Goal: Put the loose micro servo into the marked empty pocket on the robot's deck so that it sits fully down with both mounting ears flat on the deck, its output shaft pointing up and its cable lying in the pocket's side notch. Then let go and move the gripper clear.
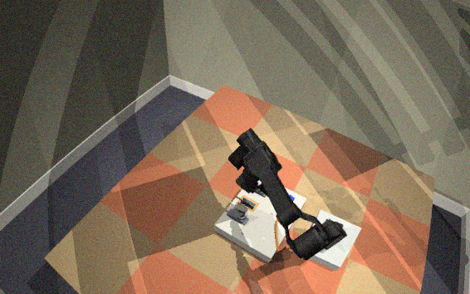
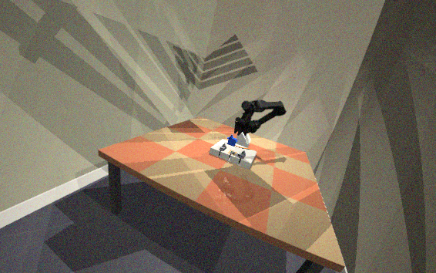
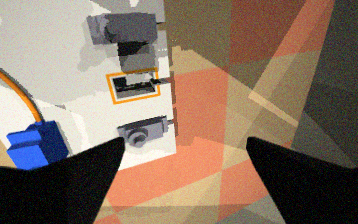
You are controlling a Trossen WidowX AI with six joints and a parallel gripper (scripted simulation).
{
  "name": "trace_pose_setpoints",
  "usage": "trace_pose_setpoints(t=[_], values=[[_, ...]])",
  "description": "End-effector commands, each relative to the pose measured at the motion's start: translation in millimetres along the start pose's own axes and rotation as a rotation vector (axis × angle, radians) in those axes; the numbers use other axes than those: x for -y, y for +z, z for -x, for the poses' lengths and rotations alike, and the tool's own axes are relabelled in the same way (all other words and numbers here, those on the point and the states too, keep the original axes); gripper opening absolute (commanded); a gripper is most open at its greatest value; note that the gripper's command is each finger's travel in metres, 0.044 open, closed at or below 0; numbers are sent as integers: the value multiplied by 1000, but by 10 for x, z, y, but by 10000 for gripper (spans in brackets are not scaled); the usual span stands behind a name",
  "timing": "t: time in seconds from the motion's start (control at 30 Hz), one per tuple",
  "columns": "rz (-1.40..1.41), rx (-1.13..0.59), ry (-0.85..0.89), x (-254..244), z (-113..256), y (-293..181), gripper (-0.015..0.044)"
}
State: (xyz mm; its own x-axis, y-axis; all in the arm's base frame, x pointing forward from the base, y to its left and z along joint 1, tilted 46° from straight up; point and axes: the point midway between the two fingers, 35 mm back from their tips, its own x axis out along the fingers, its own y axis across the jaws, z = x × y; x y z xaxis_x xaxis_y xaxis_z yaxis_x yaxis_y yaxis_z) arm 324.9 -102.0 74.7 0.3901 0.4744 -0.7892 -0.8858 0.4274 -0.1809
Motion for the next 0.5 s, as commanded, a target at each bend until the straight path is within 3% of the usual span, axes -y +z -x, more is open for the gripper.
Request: trace_pose_setpoints(t=[0.0, 0.3, 0.47], values=[[8, 4, 117, -428, -62, -263, 440], [47, 147, 345, -1380, -73, -507, 440], [50, 164, 359, -1443, -70, -512, 440]])
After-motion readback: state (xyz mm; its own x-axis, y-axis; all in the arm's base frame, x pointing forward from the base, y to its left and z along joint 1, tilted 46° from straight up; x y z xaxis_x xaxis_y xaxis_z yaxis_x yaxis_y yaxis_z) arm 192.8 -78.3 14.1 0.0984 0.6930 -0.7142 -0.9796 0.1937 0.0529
